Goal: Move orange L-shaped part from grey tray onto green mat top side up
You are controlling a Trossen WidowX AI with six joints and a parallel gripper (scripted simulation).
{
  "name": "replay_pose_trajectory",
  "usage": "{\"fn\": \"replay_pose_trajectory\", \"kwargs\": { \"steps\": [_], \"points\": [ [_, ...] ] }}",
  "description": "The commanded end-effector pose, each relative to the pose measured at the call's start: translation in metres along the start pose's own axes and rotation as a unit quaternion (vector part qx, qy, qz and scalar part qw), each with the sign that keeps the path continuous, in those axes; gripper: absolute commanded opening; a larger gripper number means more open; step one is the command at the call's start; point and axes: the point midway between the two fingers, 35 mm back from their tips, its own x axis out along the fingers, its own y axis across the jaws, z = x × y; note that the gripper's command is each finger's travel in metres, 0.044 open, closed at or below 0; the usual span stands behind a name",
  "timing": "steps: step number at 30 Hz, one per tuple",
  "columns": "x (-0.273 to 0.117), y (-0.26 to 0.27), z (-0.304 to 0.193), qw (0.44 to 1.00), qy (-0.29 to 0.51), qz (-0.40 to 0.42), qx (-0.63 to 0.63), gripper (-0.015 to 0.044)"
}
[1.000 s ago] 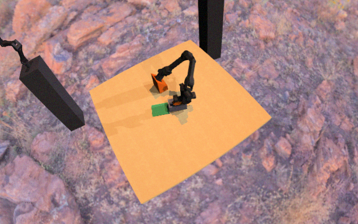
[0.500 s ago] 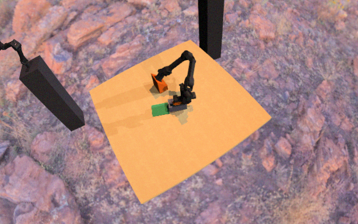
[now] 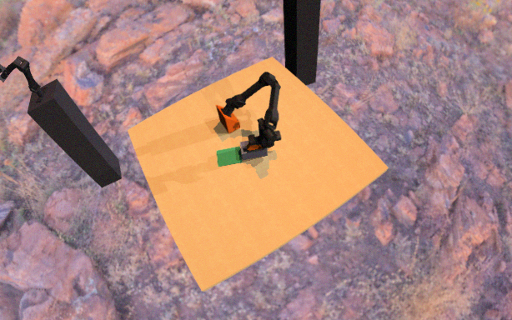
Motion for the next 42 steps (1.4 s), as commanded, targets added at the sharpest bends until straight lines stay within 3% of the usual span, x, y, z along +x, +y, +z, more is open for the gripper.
{"fn": "replay_pose_trajectory", "kwargs": {
  "steps": [1,5,12,42],
  "points": [
    [-0.005,0.005,0.000,1.000,-0.003,0.001,-0.005,0.0180],
    [-0.021,0.003,0.003,1.000,-0.004,-0.002,-0.004,0.0180],
    [-0.101,-0.008,0.000,1.000,-0.003,-0.002,-0.004,0.0180],
    [-0.097,-0.007,0.001,1.000,-0.005,-0.001,-0.003,0.0180]
  ]
}}
